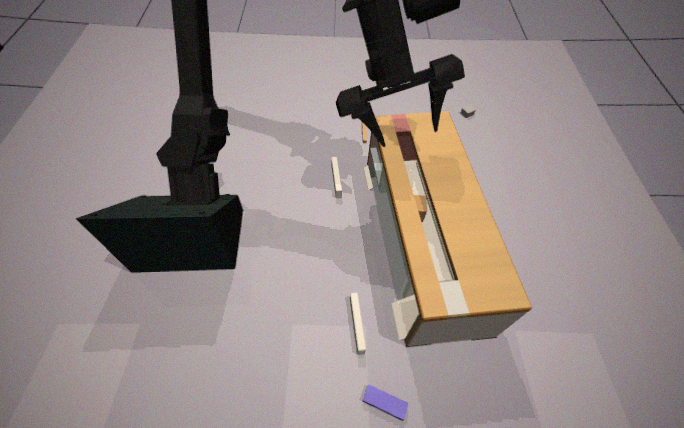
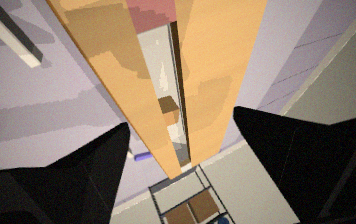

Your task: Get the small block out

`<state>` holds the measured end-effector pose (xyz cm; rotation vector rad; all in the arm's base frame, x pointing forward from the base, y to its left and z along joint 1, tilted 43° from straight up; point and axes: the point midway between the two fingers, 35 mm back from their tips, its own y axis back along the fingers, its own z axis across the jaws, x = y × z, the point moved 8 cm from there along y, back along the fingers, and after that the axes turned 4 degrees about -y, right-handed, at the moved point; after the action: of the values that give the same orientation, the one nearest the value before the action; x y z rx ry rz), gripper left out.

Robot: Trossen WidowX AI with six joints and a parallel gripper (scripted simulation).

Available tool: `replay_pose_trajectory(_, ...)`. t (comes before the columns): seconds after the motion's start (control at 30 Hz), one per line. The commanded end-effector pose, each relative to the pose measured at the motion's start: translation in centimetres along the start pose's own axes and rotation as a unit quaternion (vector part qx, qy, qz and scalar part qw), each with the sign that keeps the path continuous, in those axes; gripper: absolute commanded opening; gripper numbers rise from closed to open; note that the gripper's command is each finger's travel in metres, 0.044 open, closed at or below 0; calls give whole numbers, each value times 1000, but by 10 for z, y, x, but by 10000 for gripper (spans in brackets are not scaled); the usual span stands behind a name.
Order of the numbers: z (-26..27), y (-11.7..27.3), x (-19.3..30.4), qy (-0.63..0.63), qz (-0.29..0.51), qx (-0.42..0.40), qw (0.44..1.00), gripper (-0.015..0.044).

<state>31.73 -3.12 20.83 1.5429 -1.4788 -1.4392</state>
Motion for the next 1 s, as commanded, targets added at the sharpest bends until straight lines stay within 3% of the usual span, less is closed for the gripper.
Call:
replay_pose_trajectory(0.0,-2,-16,41,49,-24,-102,993,400)
replay_pose_trajectory(0.17,-2,-23,63,90,-55,-154,982,400)
replay_pose_trajectory(0.97,8,-48,51,90,-55,-154,982,400)
